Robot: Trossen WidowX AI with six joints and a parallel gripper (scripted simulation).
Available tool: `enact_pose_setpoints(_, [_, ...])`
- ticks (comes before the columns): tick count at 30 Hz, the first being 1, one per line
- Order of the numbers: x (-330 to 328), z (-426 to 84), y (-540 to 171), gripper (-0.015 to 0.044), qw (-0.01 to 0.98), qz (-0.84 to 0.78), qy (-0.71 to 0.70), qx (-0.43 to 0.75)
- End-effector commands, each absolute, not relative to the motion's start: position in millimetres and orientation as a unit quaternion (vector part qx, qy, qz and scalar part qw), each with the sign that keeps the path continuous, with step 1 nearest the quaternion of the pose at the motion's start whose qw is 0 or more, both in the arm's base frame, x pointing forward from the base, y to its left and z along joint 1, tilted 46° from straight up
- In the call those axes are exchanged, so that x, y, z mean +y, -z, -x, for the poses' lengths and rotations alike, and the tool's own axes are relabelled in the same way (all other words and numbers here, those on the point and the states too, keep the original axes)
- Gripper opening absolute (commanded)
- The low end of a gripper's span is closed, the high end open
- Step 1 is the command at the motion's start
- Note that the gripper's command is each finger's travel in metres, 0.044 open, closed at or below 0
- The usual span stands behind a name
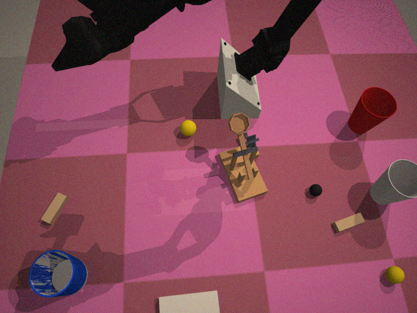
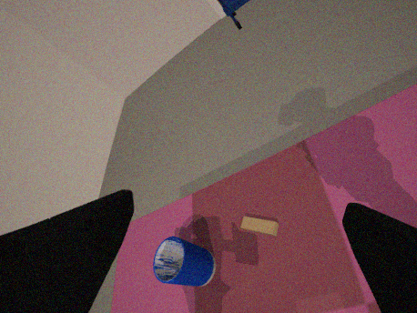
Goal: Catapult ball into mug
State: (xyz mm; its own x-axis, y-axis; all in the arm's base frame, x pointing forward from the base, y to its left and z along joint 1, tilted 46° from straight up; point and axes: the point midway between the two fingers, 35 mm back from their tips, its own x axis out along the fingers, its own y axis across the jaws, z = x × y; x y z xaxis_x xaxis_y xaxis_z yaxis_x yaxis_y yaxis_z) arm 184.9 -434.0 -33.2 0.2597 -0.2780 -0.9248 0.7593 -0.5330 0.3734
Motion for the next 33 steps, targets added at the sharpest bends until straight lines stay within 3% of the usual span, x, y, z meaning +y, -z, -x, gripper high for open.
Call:
enact_pose_setpoints(1, [-415.5, -196.6, 34.2, 0.044, 0.475, -0.642, 0.552, 0.239])
enact_pose_setpoints(33, [-265.2, -261.9, 19.4, 0.044, 0.655, -0.456, 0.205, 0.566])
